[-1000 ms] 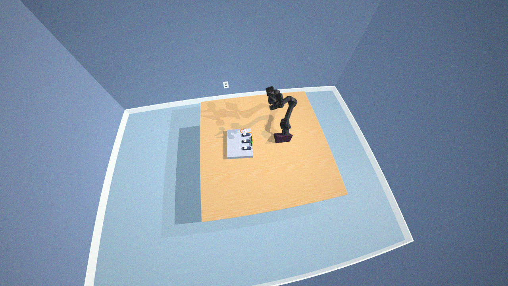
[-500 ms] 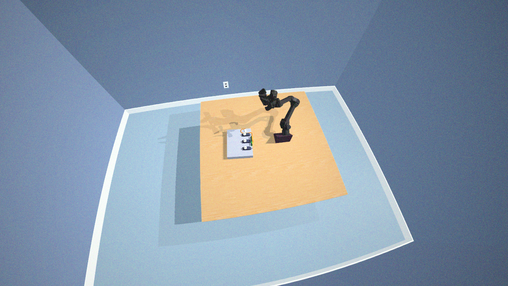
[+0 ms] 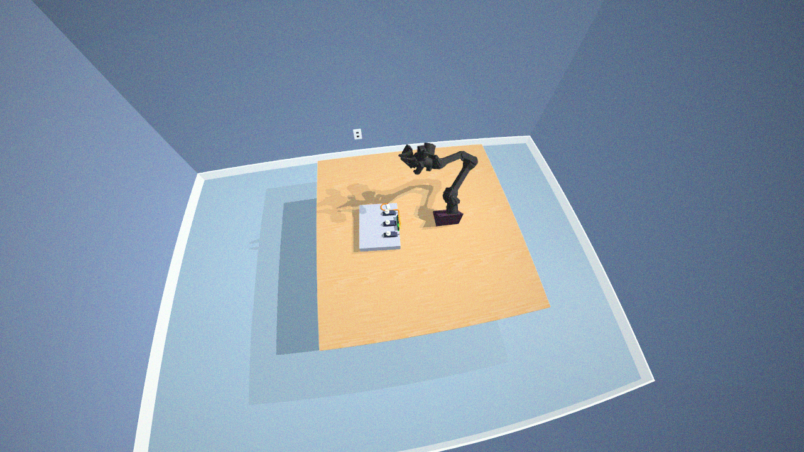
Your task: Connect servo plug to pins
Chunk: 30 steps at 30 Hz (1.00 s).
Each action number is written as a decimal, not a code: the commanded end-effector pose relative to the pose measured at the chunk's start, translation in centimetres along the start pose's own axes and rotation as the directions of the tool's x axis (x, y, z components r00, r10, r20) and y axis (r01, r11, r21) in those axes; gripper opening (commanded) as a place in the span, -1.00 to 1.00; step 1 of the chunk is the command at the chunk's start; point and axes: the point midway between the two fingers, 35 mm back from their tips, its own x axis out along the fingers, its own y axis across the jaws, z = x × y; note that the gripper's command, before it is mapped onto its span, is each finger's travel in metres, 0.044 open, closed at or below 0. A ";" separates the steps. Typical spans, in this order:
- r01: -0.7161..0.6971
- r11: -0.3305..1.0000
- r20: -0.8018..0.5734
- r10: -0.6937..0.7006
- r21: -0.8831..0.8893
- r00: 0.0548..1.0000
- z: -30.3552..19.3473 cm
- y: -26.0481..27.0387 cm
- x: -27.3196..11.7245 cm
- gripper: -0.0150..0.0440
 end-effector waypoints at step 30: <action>0.547 0.744 -0.463 -0.359 0.383 0.811 -10.8 -10.7 -5.5 -0.10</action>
